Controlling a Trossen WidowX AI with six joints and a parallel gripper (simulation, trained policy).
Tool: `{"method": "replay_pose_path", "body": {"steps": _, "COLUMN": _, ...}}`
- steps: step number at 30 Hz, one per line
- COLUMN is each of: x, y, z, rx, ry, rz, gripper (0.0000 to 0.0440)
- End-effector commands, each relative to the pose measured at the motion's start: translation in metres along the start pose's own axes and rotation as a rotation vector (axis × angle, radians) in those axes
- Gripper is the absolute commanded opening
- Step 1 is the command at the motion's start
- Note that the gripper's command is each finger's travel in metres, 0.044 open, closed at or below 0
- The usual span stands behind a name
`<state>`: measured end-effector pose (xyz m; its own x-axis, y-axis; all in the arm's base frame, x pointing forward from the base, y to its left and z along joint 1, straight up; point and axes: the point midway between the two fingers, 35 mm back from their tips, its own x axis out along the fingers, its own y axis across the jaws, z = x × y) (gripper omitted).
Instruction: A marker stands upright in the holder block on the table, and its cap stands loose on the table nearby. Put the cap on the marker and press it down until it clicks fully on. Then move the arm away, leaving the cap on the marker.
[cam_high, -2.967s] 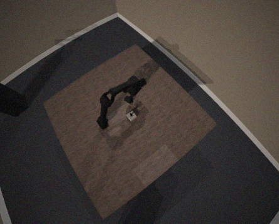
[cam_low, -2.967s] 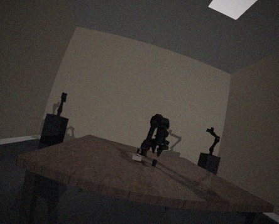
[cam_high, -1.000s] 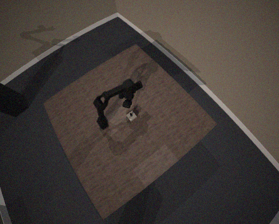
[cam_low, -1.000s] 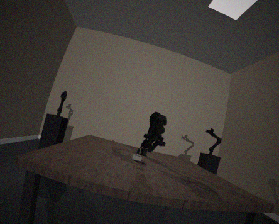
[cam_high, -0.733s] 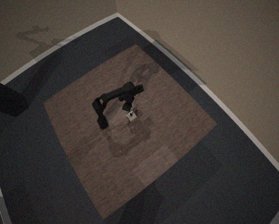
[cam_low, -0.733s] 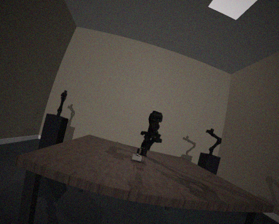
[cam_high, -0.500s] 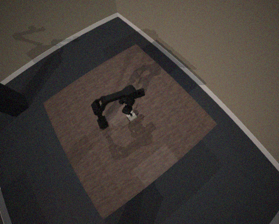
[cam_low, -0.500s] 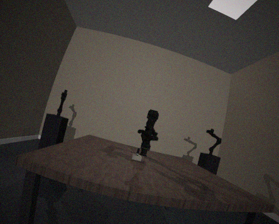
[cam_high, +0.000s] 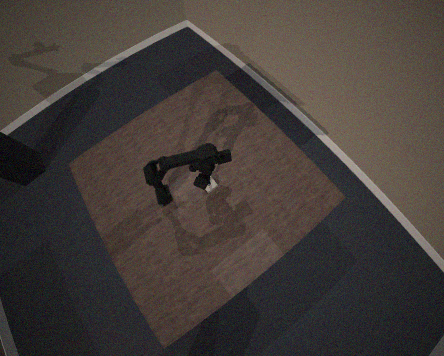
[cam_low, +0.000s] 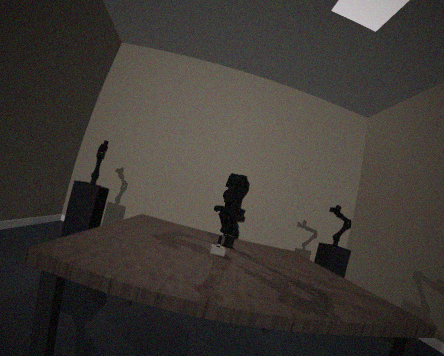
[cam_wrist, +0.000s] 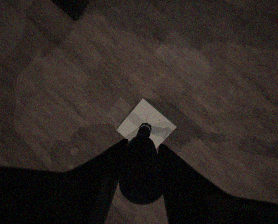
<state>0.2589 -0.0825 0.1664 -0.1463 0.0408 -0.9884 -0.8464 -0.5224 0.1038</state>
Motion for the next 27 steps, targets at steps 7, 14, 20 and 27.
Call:
{"method": "replay_pose_path", "body": {"steps": 7, "x": 0.018, "y": 0.003, "z": -0.001, "rx": -0.003, "ry": -0.020, "rz": -0.006, "gripper": 0.0000}}
{"method": "replay_pose_path", "body": {"steps": 14, "x": 0.033, "y": 0.003, "z": -0.001, "rx": -0.015, "ry": -0.033, "rz": -0.004, "gripper": 0.0000}}
{"method": "replay_pose_path", "body": {"steps": 20, "x": 0.048, "y": 0.004, "z": 0.000, "rx": -0.031, "ry": -0.050, "rz": 0.000, "gripper": 0.0000}}
{"method": "replay_pose_path", "body": {"steps": 27, "x": 0.067, "y": 0.005, "z": 0.000, "rx": -0.057, "ry": -0.060, "rz": 0.001, "gripper": 0.0000}}
